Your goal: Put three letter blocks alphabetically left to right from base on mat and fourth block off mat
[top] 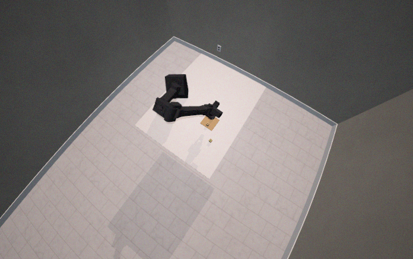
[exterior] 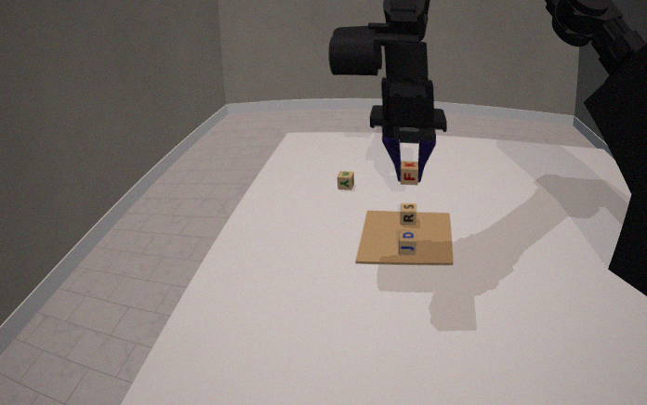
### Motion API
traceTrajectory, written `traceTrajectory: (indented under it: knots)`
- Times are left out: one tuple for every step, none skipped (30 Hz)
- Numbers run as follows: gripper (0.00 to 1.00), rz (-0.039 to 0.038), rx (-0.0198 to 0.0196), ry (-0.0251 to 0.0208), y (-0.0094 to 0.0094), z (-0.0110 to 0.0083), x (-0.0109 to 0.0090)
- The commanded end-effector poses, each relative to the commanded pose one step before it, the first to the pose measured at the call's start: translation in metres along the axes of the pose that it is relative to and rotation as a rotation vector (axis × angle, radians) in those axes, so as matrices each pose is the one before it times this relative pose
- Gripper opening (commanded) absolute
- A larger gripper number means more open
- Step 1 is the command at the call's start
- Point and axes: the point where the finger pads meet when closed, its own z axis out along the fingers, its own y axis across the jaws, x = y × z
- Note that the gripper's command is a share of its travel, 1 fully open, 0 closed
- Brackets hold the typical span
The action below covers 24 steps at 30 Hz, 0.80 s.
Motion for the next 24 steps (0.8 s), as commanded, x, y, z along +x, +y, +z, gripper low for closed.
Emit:
traceTrajectory:
  knots:
    - [0.2,-0.00954,0.00088,0.00135,-0.00543,0.01569,0.00067]
    - [0.2,-0.00057,-0.0005,0.00009,0.00046,0.00469,0.00002]
    - [0.2,-0.00058,-0.00053,0.00008,0.00048,0.00489,0.00002]
    - [0.2,-0.00059,-0.00055,0.00007,0.00049,0.00503,0.00001]
    - [0.2,-0.00059,-0.00056,0.00006,0.0005,0.00511,0.00001]
    - [0.2,-0.00058,-0.00056,0.00004,0.00049,0.00514,0.00001]
    - [0.2,-0.00057,-0.00056,0.00003,0.00049,0.0051,0.0]
    - [0.2,-0.00055,-0.00054,0.00002,0.00047,0.00501,0.0]
    - [0.2,-0.00052,-0.00053,0.0,0.00045,0.00486,0.0]
    - [0.2,-0.00049,-0.0005,-0.00001,0.00043,0.00466,0.0]
    - [0.2,-0.00046,-0.00047,-0.00001,0.0004,0.00441,0.0]
    - [0.2,-0.00025,-0.00024,0.00002,0.00021,0.00411,0.00002]
    - [0.2,0.0,0.0,0.0,0.0,0.0,0.0]
    - [0.2,0.0,0.0,0.0,0.0,0.0,0.0]
    - [0.2,-0.0001,-0.00008,0.00004,0.00009,0.00378,0.00004]
    - [0.2,-0.0001,-0.00006,0.00004,0.00008,0.00341,0.00003]
    - [0.2,-0.00009,-0.00005,0.00004,0.00007,0.00302,0.00003]
    - [0.2,-0.00007,-0.00005,0.00002,0.00005,0.0026,0.00002]
    - [0.2,-0.00006,-0.00004,0.00003,0.00006,0.00217,0.00002]
    - [0.2,-0.00005,-0.00004,0.00001,0.00003,0.00175,0.00001]
    - [0.2,-0.00004,-0.00003,0.00001,0.00003,0.00134,0.00001]
    - [0.2,-0.00051,-0.00063,-0.00007,0.00048,0.00093,-0.00007]
    - [0.2,-0.00269,-0.0035,-0.0001,0.00255,0.00048,-0.00036]
    - [0.2,-0.00136,-0.00176,-0.00013,0.00129,0.00027,-0.00019]
